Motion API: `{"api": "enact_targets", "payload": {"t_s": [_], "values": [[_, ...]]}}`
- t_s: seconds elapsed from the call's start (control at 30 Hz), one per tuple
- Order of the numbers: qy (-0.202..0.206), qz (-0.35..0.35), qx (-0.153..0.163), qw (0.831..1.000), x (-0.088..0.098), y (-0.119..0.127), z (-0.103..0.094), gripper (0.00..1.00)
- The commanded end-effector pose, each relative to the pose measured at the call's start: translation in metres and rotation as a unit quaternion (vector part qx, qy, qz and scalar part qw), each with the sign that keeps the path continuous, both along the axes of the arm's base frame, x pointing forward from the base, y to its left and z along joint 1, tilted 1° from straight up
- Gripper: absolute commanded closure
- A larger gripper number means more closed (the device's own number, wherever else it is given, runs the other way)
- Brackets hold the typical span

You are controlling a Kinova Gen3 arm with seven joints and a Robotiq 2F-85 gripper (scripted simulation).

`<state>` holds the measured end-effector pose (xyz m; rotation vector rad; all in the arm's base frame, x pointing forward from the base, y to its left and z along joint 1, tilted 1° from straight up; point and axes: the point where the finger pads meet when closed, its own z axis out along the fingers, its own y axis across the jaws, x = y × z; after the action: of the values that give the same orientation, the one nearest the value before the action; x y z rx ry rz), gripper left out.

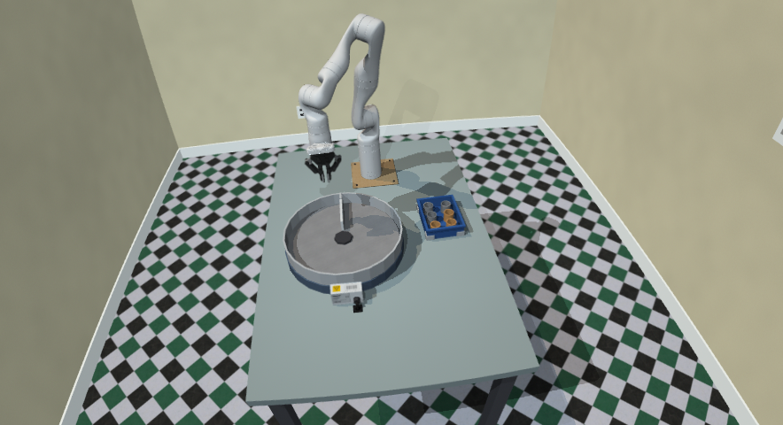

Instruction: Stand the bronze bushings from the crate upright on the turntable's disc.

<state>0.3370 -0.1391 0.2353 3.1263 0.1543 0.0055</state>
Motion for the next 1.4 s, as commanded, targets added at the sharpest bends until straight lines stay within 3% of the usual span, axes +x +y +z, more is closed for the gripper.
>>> {"api": "enact_targets", "payload": {"t_s": [0.0,0.77,1.0,1.17,1.37], "values": [[-0.002,-0.003,-0.003,1.000,0.000,-0.002,0.000,0.87],[-0.002,-0.003,-0.003,1.000,0.000,-0.002,0.000,0.88],[-0.001,0.000,-0.003,1.000,0.001,0.010,-0.003,0.88],[-0.001,0.000,-0.002,1.000,0.004,0.040,-0.011,0.88],[0.000,0.000,-0.003,1.000,0.012,0.099,-0.025,0.88]]}}
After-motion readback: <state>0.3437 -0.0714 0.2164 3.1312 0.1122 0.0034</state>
